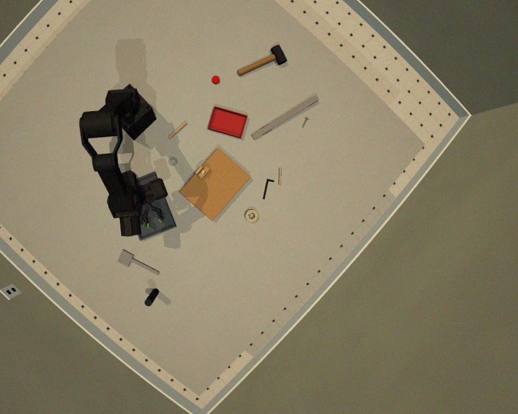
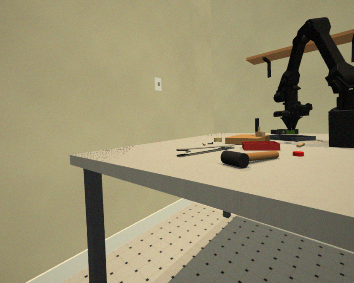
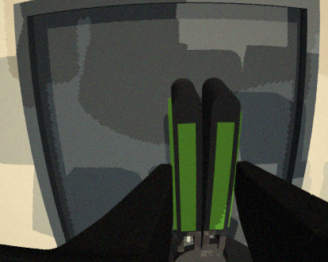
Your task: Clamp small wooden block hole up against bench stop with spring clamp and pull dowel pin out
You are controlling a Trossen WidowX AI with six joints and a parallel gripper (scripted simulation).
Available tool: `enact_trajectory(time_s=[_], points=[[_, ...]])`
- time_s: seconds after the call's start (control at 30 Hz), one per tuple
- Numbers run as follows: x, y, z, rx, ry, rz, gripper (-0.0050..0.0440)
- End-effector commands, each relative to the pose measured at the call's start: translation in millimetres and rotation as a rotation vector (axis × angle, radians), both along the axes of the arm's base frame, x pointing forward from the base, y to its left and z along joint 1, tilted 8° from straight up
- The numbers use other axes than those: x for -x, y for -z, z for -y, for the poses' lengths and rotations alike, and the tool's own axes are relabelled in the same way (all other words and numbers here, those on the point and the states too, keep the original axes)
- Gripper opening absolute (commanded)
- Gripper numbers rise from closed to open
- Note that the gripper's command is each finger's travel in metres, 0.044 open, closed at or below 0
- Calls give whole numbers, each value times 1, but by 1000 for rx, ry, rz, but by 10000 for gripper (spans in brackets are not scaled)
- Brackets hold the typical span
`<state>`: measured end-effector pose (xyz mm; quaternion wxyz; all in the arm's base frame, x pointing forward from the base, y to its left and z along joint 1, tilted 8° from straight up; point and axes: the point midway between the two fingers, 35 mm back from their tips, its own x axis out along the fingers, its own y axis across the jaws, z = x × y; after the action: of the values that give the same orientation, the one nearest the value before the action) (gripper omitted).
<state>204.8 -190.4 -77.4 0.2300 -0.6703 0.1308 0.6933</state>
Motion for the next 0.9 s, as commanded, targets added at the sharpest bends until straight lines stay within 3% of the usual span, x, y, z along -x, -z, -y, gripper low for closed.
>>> enact_trajectory(time_s=[0.0, 0.87], points=[[-4, -7, 5, 14, -2, 14, 0], [-4, -30, 8, 13, -1, 13, 0]])
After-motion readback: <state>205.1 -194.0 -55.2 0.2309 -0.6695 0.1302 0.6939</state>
